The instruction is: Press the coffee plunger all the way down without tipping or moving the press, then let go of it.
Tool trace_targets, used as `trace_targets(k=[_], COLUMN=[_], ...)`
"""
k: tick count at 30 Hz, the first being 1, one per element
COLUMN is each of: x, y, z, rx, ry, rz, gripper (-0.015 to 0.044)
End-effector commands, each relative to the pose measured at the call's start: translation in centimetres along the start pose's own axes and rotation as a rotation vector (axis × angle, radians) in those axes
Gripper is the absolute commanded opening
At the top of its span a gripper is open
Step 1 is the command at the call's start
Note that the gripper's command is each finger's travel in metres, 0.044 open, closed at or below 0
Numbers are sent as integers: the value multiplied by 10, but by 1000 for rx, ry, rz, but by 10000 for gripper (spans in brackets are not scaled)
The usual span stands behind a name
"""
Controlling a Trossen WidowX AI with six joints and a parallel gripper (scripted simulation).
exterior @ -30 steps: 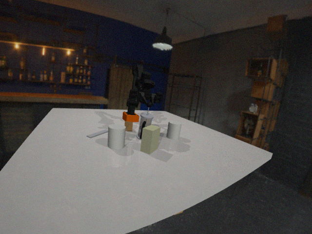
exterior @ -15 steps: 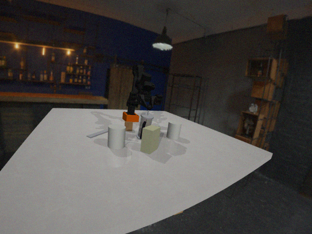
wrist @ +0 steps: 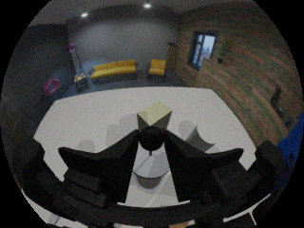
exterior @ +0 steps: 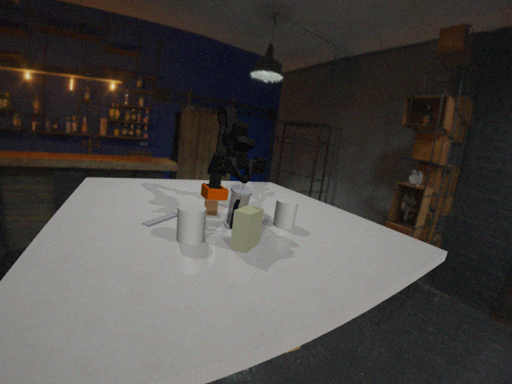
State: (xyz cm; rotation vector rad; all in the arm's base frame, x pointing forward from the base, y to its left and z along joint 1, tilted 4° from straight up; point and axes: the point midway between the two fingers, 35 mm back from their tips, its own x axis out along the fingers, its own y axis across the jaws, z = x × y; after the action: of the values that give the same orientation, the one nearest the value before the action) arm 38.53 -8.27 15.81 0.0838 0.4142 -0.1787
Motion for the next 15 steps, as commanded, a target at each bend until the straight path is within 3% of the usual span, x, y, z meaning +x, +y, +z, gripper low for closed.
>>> trace_targets(k=[1,15], x=[4,6], y=[0,0], z=[-10,-8], rx=[7,7], ry=[40,39], rz=[0,0], gripper=[117,117])
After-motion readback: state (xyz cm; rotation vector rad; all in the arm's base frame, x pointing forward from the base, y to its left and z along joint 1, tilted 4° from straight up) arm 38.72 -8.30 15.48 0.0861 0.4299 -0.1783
